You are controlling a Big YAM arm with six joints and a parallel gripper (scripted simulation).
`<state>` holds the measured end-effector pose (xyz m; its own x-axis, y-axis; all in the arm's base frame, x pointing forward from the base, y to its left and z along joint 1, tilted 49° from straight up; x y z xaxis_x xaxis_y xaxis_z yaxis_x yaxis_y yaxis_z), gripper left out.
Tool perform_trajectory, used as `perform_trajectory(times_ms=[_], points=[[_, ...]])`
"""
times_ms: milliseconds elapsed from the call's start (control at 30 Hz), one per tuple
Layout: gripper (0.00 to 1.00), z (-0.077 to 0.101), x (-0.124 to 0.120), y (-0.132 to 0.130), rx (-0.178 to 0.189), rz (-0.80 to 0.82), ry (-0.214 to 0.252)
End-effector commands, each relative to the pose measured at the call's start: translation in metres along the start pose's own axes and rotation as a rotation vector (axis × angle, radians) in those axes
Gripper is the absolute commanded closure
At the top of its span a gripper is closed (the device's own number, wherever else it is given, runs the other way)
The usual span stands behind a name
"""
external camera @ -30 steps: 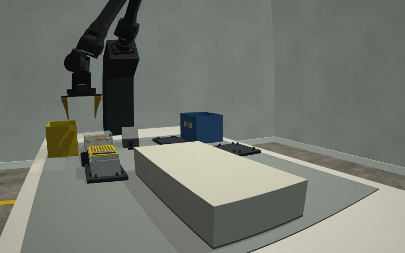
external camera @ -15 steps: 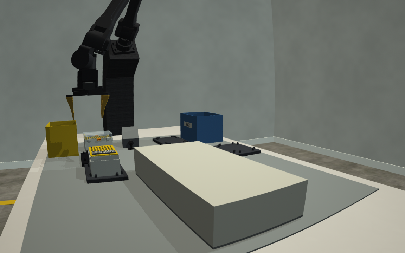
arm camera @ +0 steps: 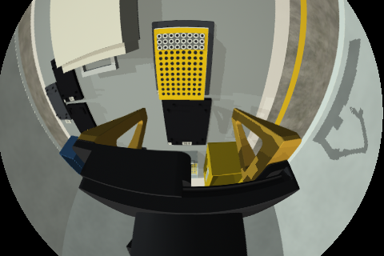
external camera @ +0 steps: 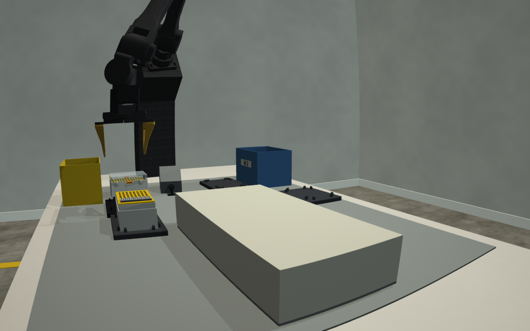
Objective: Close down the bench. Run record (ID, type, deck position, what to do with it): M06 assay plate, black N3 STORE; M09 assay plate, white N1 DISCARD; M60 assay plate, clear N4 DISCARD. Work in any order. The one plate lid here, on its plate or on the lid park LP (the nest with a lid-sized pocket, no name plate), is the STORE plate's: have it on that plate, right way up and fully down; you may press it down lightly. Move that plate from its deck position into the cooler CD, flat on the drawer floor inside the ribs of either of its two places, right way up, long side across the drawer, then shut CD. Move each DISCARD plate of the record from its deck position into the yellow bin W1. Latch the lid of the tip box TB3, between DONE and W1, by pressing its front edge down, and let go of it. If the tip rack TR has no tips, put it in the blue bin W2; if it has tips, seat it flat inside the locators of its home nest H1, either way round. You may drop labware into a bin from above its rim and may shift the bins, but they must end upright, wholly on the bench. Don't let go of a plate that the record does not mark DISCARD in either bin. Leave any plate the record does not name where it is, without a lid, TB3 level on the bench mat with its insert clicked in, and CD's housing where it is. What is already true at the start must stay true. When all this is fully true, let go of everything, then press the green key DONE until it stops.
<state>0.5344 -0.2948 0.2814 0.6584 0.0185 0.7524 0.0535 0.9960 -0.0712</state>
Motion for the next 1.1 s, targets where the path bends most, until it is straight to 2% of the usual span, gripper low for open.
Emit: perform_trajectory(times_ms=[0, 200, 267, 300, 367, 400, 533, 1067], points=[[0.00, 0.001, 0.024, 0.004, 0.004, -0.010, -0.009], [0.00, 0.003, 0.047, 0.010, 0.003, -0.010, -0.011], [0.00, 0.012, 0.053, 0.011, -0.001, -0.005, -0.027], [0.00, 0.007, 0.032, 0.008, 0.002, -0.025, 0.007], [0.00, 0.007, 0.032, 0.008, 0.002, -0.025, 0.007], [0.00, 0.000, 0.022, -0.001, -0.003, -0.041, 0.024], [0.00, 0.009, 0.035, 0.002, -0.007, -0.027, 0.000], [0.00, 0.009, 0.035, 0.002, -0.007, -0.027, 0.000]])
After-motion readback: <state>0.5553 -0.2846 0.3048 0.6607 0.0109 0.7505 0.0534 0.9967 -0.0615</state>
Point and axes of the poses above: the point where the finger pads meet when closed, its own z axis back along the fingers, its own y axis across the jaws, x = y × z, the point moved 5 cm from there along z, back along the fingers, and after that the axes turned 9 degrees about z, right-handed, at the moved point
